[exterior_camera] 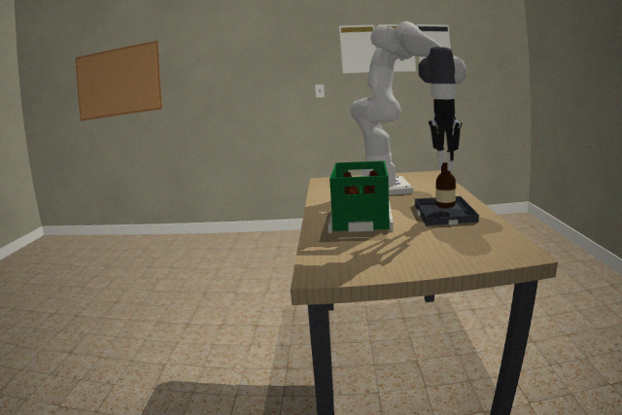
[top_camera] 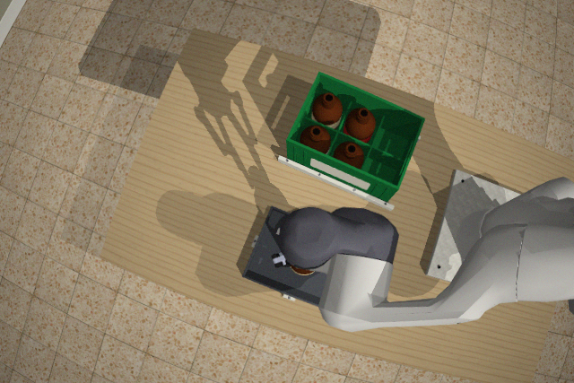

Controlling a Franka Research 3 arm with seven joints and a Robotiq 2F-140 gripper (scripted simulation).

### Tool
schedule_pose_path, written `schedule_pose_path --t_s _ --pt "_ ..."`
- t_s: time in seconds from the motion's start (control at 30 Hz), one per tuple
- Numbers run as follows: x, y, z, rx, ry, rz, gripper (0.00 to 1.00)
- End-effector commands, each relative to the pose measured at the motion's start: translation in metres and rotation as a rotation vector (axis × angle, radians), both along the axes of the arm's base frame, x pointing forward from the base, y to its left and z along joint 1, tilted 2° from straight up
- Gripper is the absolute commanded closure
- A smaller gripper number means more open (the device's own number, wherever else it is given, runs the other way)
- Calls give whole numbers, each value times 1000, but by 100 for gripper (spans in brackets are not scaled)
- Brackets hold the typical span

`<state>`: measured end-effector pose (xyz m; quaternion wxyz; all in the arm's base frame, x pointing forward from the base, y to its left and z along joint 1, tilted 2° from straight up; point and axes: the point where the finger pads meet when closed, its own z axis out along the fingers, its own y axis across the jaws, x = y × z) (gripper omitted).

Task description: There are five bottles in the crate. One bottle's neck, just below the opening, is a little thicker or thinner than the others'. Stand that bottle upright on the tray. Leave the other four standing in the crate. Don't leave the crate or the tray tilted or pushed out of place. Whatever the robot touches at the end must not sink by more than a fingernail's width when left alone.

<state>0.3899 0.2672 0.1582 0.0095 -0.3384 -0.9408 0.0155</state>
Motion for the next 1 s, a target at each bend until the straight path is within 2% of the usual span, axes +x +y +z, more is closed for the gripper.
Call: schedule_pose_path --t_s 0.0,0.97 --pt "1 0 0 3 -3 -7 90" --pt "0 -1 -2 3 -3 -7 90"
